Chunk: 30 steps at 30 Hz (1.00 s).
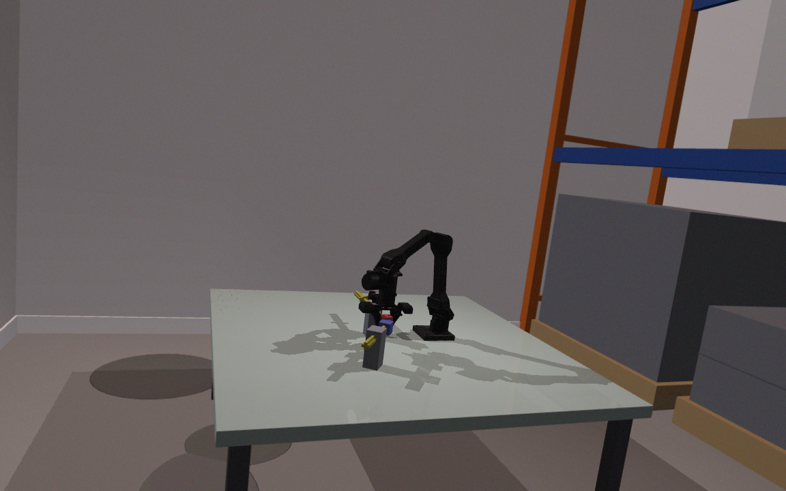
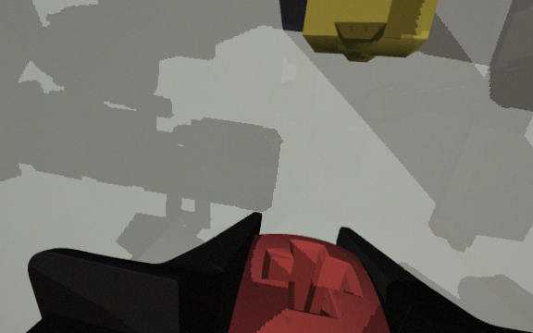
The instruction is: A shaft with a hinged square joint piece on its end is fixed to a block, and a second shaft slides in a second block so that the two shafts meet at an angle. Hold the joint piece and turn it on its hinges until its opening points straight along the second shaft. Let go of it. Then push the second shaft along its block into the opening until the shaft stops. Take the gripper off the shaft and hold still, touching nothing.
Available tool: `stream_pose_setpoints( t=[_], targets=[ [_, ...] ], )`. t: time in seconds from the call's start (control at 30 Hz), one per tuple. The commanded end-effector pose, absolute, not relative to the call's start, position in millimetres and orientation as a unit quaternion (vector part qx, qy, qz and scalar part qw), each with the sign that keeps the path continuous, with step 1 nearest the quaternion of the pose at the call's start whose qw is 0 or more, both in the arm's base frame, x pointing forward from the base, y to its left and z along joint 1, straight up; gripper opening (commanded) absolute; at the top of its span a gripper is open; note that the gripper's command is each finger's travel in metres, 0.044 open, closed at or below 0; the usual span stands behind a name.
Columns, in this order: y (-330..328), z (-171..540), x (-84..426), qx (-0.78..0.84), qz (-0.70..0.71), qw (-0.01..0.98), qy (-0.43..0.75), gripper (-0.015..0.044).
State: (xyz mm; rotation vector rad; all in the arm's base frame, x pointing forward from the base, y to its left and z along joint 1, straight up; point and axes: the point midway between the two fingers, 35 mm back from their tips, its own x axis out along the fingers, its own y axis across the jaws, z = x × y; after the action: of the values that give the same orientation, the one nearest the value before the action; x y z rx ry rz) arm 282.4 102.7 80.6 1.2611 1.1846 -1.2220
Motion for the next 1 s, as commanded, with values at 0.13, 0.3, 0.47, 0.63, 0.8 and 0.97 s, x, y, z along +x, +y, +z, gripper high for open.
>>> stream_pose_setpoints(
  t=[0.13, 0.3, 0.47, 0.63, 0.8, 0.97],
  targets=[
    [102.7, 80.6, 282.4, 0.519, -0.503, 0.489, 0.488, 0.0],
    [102.7, 80.6, 282.4, 0.519, -0.503, 0.489, 0.488, 0.0131],
    [102.7, 80.6, 282.4, 0.519, -0.503, 0.489, 0.488, 0.0199],
    [102.7, 80.6, 282.4, 0.519, -0.503, 0.489, 0.488, 0.0331],
    [102.7, 80.6, 282.4, 0.519, -0.503, 0.489, 0.488, 0.044],
    [102.7, 80.6, 282.4, 0.519, -0.503, 0.489, 0.488, 0.044]
  ],
)
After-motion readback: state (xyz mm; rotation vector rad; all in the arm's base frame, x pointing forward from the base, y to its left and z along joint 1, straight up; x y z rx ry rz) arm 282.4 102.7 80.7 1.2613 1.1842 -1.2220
